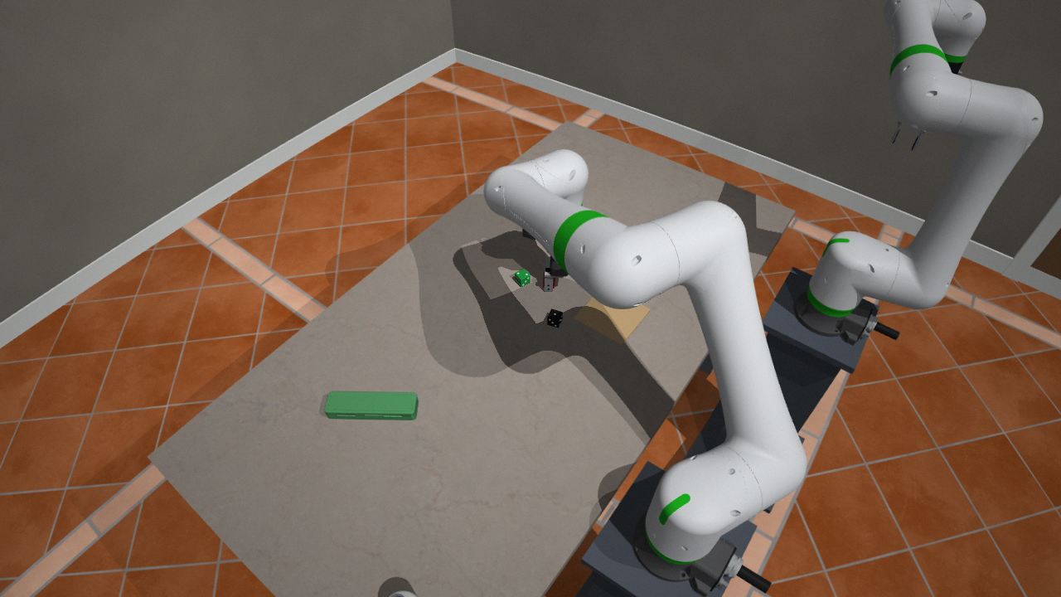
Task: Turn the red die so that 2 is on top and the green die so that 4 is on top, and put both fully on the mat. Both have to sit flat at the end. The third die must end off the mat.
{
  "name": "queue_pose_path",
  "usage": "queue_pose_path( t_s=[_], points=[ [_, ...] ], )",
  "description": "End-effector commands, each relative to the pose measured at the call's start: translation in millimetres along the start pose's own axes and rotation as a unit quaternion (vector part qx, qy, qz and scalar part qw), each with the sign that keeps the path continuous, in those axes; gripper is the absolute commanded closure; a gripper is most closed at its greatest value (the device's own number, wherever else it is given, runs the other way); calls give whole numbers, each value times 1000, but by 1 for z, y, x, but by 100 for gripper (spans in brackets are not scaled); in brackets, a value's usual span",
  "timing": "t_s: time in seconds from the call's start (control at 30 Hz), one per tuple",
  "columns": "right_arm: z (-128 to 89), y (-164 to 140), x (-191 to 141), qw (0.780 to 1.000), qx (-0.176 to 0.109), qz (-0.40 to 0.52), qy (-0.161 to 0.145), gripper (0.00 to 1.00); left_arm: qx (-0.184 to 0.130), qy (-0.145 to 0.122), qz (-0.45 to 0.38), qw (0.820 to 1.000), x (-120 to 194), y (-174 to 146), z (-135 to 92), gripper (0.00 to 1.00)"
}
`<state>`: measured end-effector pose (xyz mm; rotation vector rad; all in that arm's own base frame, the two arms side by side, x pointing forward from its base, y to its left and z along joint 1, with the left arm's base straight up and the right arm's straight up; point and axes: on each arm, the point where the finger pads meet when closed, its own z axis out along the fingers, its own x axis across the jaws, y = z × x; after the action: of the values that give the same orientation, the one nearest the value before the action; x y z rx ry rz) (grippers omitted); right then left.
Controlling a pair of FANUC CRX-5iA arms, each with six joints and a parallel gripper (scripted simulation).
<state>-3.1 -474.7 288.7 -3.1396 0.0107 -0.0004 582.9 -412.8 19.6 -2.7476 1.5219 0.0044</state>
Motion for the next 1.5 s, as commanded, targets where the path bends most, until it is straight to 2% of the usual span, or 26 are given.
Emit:
queue_pose_path(
  t_s=[0.0,0.63,0.67,1.47],
  points=[
    [-1,0,0,1000,-1,0,0,0,0,1,0,1000,1,0,0,13],
    [-1,0,0,1000,-1,0,0,0,0,1,0,1000,1,0,0,13],
    [-1,0,0,1000,-1,0,0,0,0,1,0,1000,1,0,0,43],
    [-1,0,0,1000,-1,0,0,0,0,1,0,1000,1,0,0,43]
  ],
)
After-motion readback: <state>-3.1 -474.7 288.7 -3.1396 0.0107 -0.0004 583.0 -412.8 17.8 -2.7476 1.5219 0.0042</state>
